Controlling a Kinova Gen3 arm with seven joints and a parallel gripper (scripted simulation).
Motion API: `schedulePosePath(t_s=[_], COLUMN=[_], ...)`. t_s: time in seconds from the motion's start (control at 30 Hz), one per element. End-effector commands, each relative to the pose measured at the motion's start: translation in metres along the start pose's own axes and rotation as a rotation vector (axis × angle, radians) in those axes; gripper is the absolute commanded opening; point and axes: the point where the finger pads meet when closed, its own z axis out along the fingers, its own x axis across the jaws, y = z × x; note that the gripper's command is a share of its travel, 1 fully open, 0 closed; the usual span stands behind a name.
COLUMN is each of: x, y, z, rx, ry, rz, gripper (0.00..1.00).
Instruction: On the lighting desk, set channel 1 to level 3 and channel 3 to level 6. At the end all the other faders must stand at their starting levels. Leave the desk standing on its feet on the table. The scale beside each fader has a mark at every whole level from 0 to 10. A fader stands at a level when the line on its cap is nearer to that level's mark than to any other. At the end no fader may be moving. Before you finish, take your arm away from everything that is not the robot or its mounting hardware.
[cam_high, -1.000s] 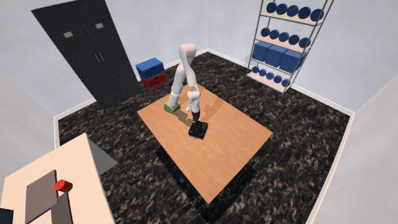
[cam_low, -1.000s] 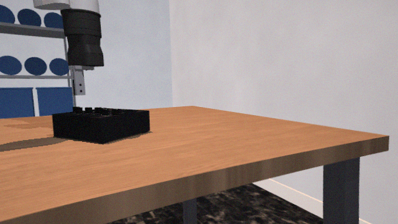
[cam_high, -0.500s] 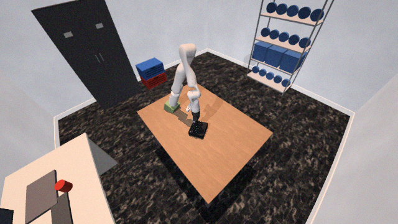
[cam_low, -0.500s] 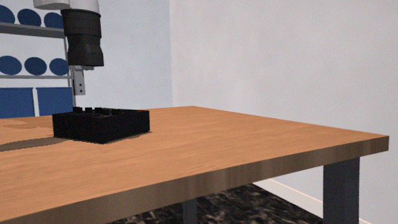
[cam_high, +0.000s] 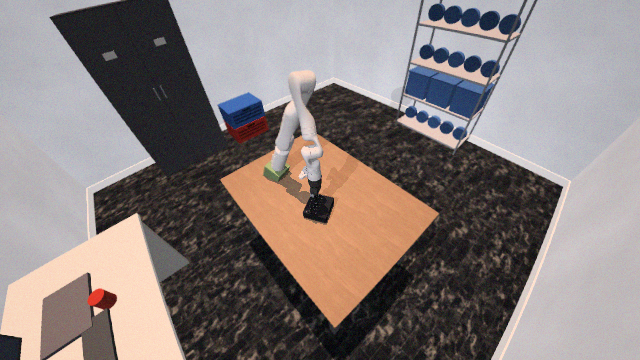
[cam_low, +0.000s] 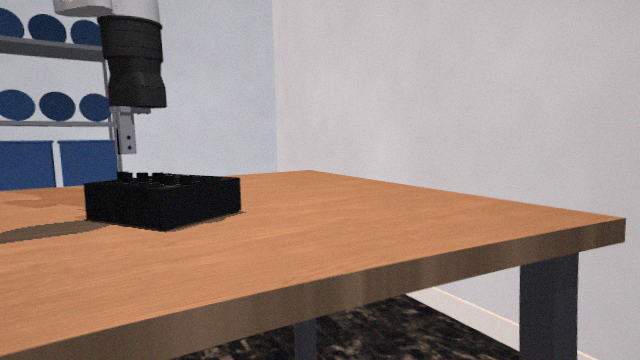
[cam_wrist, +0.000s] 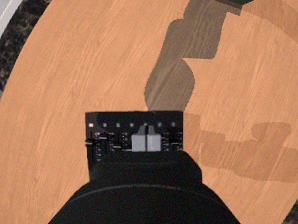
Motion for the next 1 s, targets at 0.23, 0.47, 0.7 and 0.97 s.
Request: schedulePosePath(t_s=[0.23,0.47,0.7,0.97], x=[-0.002,-0.002,-0.002,-0.002], y=[0.0,-0.001,-0.001,-0.001], z=[0.005,0.01,0.014,0.019], rx=[0.0,0.0,0.0,0.0], ry=[-0.002,-0.002,-0.002,-0.002], rz=[0.003,0.003,0.003,0.003], gripper=[0.0,0.0,0.0,0.0])
